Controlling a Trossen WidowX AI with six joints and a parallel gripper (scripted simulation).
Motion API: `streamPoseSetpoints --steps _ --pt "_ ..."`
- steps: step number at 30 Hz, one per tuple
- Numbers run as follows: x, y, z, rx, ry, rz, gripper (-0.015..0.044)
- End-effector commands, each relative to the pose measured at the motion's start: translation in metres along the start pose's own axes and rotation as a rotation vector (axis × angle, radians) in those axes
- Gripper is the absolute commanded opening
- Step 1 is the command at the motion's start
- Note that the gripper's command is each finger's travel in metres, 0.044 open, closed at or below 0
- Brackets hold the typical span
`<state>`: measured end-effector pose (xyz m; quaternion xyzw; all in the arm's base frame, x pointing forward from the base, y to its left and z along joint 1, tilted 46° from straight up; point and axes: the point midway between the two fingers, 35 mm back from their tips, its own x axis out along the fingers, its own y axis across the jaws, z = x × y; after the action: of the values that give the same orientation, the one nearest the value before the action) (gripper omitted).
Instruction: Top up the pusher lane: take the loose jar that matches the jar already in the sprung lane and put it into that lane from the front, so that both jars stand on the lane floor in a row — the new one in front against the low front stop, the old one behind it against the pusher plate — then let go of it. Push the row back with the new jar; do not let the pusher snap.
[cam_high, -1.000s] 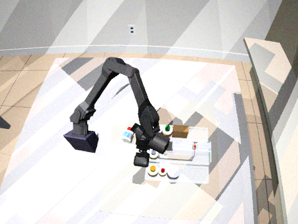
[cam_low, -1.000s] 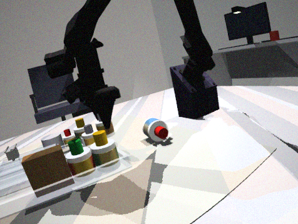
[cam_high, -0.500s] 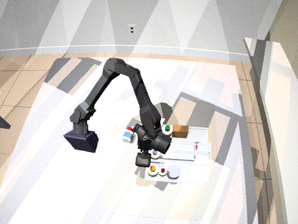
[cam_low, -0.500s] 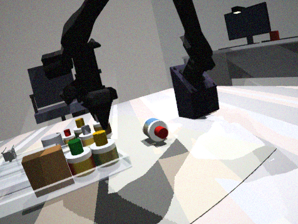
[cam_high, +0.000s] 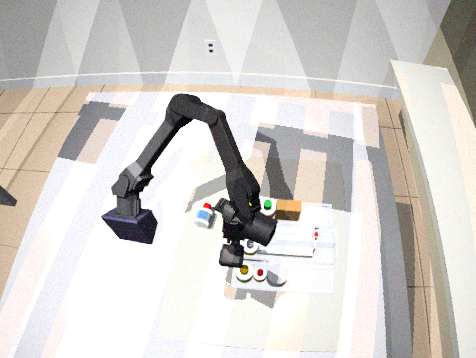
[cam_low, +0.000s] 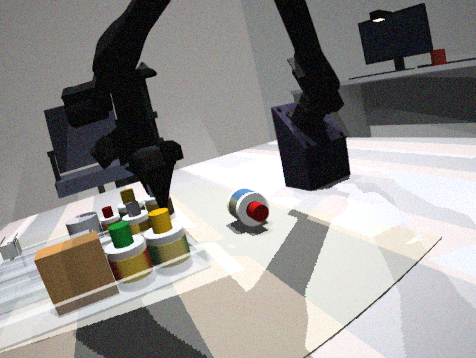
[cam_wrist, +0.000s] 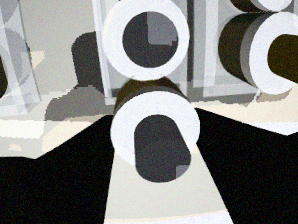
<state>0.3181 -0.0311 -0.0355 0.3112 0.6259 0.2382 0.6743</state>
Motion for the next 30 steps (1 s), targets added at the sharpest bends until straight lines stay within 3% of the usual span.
streamPoseSetpoints --steps 1,30 --pt "-0.003 0.001 0.009 -0.011 -0.019 0.000 0.0000" --pt "-0.006 0.002 0.022 -0.012 -0.020 0.000 0.0000"
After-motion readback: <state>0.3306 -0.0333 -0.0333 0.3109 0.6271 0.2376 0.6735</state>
